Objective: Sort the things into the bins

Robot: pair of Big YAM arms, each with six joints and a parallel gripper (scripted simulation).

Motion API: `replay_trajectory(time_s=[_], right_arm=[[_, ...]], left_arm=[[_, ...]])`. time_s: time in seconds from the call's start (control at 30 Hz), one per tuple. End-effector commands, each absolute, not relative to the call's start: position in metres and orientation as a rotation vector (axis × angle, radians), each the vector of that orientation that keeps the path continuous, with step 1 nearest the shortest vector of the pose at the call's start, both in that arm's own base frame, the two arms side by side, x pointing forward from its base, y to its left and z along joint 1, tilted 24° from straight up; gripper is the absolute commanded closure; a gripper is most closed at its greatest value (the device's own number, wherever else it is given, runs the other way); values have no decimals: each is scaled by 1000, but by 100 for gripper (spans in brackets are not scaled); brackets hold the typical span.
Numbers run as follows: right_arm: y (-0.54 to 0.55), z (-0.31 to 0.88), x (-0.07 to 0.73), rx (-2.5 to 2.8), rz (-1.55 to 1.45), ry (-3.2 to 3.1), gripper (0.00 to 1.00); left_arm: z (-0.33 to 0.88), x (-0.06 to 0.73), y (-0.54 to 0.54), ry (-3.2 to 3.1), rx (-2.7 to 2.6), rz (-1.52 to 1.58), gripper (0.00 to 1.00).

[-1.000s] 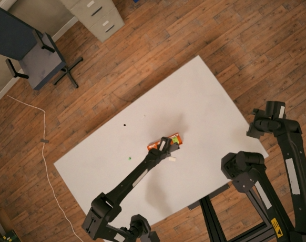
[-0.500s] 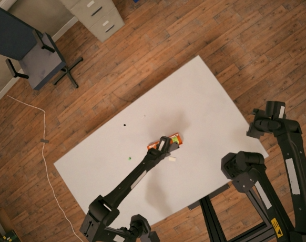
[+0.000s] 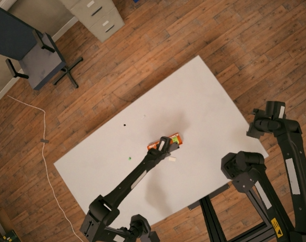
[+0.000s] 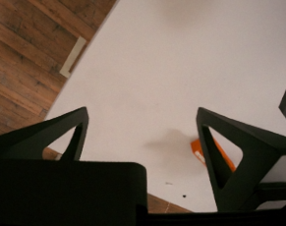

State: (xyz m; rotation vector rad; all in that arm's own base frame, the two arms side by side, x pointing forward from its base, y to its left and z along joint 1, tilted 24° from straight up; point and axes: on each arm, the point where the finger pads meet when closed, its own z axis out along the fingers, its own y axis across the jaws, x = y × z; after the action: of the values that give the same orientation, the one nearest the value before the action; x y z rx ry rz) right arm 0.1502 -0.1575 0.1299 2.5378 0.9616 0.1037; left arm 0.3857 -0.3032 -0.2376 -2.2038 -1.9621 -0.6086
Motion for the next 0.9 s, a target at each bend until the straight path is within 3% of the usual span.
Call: replay_trajectory(time_s=[0.0, 0.57, 0.6, 0.87], right_arm=[[-157, 132, 147, 2549, 100, 950, 0], [-157, 132, 147, 2549, 100, 950, 0], [-157, 132, 147, 2549, 100, 950, 0], [-157, 132, 147, 2549, 100, 950, 0]], left_arm=[[-245, 377, -306, -1949, -2210, -604, 72], [-246, 376, -307, -1951, -2214, -605, 72], [-238, 372, -313, -1884, -2287, -600, 61], [-240, 326, -311, -1560, -2474, -566, 61]])
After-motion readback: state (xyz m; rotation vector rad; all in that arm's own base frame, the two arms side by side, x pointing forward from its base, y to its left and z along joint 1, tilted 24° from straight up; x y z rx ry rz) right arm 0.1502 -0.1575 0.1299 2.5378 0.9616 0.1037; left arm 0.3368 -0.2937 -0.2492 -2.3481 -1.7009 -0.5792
